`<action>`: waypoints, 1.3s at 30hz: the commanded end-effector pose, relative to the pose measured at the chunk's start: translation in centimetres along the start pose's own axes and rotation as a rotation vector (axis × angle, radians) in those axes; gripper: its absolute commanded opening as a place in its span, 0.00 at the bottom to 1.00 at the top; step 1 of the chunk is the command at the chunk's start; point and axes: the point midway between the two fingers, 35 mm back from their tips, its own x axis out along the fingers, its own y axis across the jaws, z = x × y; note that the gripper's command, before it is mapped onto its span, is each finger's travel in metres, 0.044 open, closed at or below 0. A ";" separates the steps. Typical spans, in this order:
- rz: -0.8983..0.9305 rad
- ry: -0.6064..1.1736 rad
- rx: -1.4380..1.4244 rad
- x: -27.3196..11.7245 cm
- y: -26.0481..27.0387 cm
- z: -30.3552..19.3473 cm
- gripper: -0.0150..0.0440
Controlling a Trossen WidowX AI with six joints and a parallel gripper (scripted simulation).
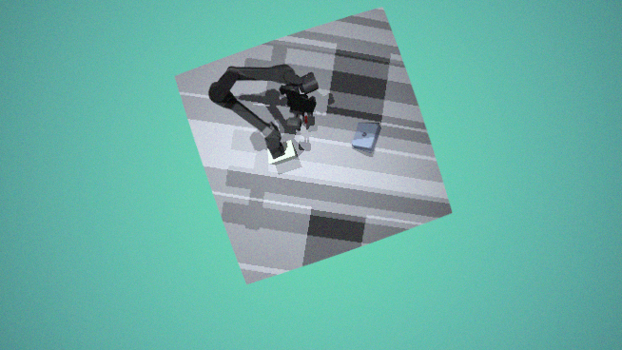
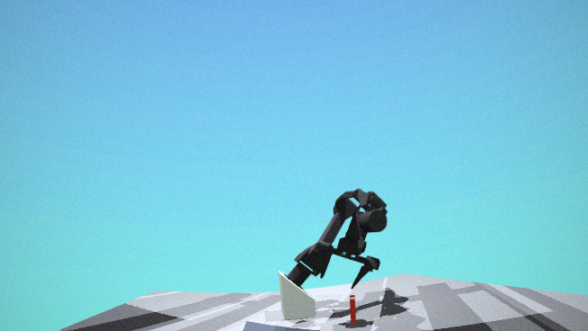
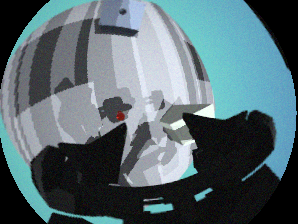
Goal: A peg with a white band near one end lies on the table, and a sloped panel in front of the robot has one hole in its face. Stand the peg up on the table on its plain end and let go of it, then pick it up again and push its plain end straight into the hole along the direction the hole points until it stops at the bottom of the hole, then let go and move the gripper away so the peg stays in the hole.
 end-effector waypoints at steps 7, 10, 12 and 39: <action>0.230 0.175 -0.002 -0.6 1.7 1.2 1.00; 0.323 0.209 0.002 -1.1 2.2 1.8 1.00; 0.384 0.224 0.006 -1.4 2.5 2.3 1.00; 0.399 0.236 0.057 1.3 3.9 2.0 1.00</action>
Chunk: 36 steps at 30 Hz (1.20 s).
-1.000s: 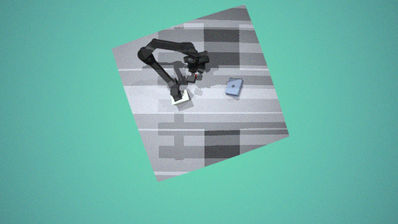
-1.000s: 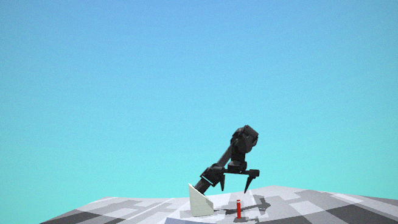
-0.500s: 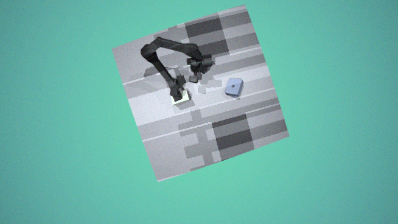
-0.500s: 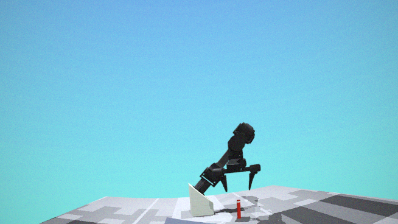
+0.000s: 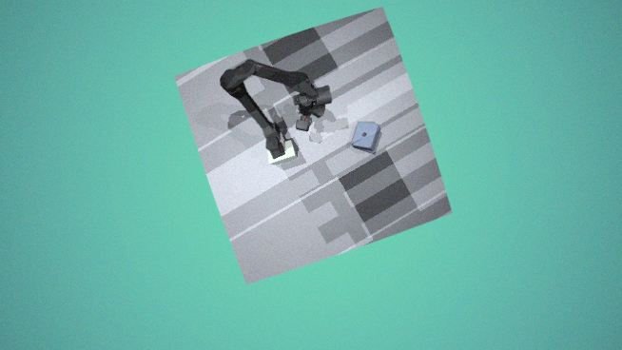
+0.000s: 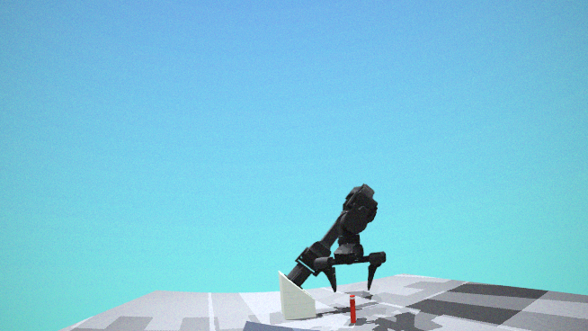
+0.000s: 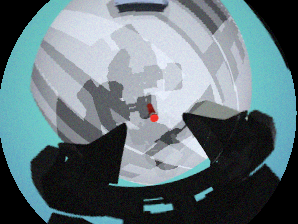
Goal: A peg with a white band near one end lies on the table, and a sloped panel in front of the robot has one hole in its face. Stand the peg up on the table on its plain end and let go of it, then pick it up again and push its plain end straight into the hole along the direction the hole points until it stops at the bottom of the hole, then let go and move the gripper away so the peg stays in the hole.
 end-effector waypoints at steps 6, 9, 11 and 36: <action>0.002 0.005 0.006 1.4 0.0 0.0 1.00; 0.002 0.004 0.006 1.9 0.0 0.0 1.00; 0.002 0.004 0.006 2.3 0.0 0.0 1.00; 0.008 0.000 -0.004 5.2 0.2 -0.2 0.87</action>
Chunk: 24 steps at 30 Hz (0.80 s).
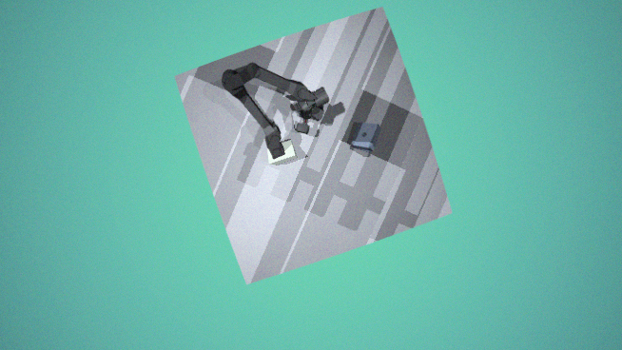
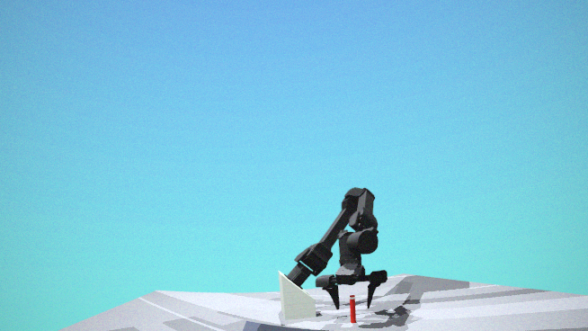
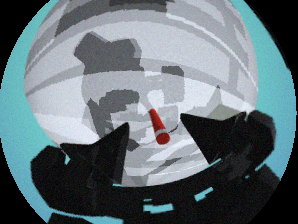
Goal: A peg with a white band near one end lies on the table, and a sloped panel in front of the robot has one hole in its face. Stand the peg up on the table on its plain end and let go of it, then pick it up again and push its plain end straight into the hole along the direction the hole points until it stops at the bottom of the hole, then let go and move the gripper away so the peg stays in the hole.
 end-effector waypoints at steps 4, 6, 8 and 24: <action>0.001 0.000 -0.003 0.0 0.0 0.0 0.69; 0.001 0.000 -0.003 0.0 0.0 0.0 0.60; 0.001 0.000 -0.003 0.0 0.0 0.0 0.51; -0.004 -0.002 -0.001 -1.1 0.0 0.2 0.25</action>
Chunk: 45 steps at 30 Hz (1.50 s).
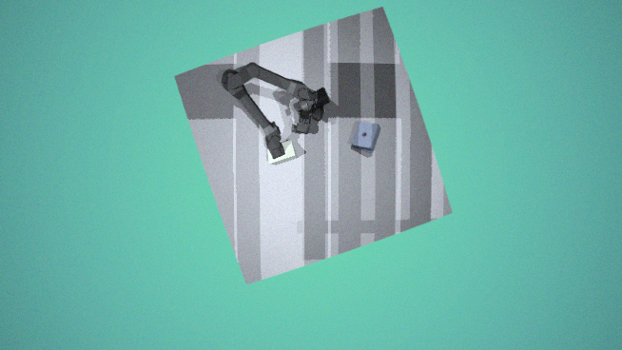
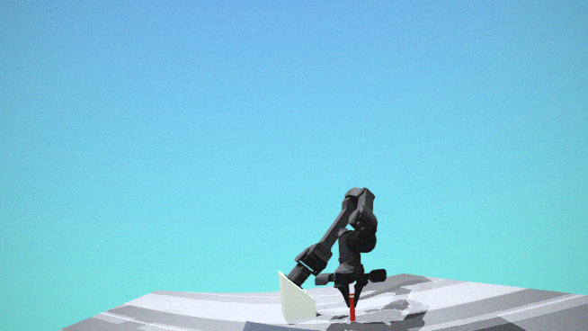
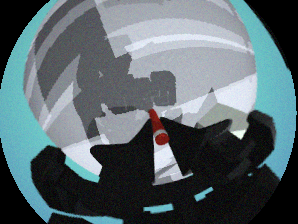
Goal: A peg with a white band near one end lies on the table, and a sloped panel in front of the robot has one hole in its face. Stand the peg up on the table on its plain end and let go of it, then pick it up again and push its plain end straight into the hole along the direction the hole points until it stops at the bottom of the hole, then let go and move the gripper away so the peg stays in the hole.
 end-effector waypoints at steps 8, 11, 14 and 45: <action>-0.002 -0.009 -0.003 -3.3 0.1 0.6 0.25; -0.003 -0.008 -0.001 -4.3 0.0 0.6 0.25; -0.002 -0.006 0.000 -5.3 -0.1 0.7 0.25; -0.015 -0.163 0.146 -7.9 -0.3 6.0 0.25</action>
